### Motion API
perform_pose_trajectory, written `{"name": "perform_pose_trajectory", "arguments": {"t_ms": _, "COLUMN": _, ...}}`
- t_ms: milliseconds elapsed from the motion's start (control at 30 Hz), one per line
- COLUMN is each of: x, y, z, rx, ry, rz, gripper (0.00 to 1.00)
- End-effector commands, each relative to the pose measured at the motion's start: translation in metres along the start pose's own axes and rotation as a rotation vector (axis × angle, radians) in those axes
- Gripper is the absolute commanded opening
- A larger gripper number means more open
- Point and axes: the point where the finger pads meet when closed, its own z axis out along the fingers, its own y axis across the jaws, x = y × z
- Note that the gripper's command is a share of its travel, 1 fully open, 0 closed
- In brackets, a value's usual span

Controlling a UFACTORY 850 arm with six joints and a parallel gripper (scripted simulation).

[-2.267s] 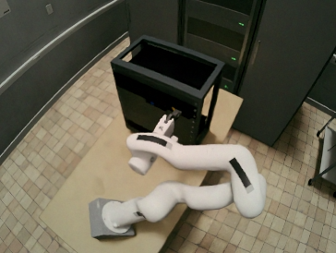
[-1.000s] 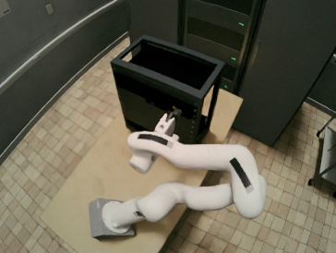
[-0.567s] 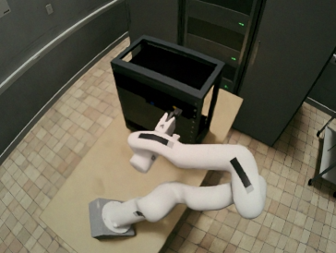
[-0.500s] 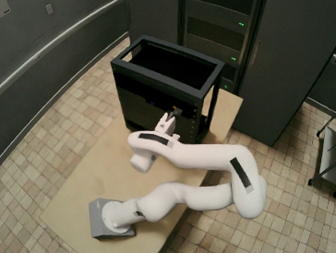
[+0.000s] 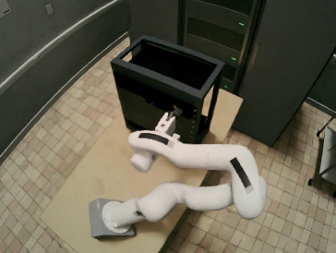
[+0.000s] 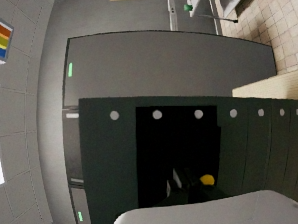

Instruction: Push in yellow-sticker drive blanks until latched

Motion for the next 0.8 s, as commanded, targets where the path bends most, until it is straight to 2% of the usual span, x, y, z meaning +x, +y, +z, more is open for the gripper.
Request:
{"name": "perform_pose_trajectory", "arguments": {"t_ms": 0, "x": 0.000, "y": -0.001, "z": 0.001, "rx": 0.000, "ry": 0.001, "rz": 0.001, "gripper": 0.00}}
{"name": "perform_pose_trajectory", "arguments": {"t_ms": 233, "x": 0.000, "y": -0.001, "z": 0.000, "rx": 0.000, "ry": 0.001, "rz": 0.001, "gripper": 0.00}}
{"name": "perform_pose_trajectory", "arguments": {"t_ms": 433, "x": 0.000, "y": -0.001, "z": -0.009, "rx": 0.000, "ry": 0.001, "rz": 0.001, "gripper": 0.00}}
{"name": "perform_pose_trajectory", "arguments": {"t_ms": 767, "x": 0.000, "y": -0.001, "z": -0.066, "rx": 0.000, "ry": 0.001, "rz": 0.001, "gripper": 0.00}}
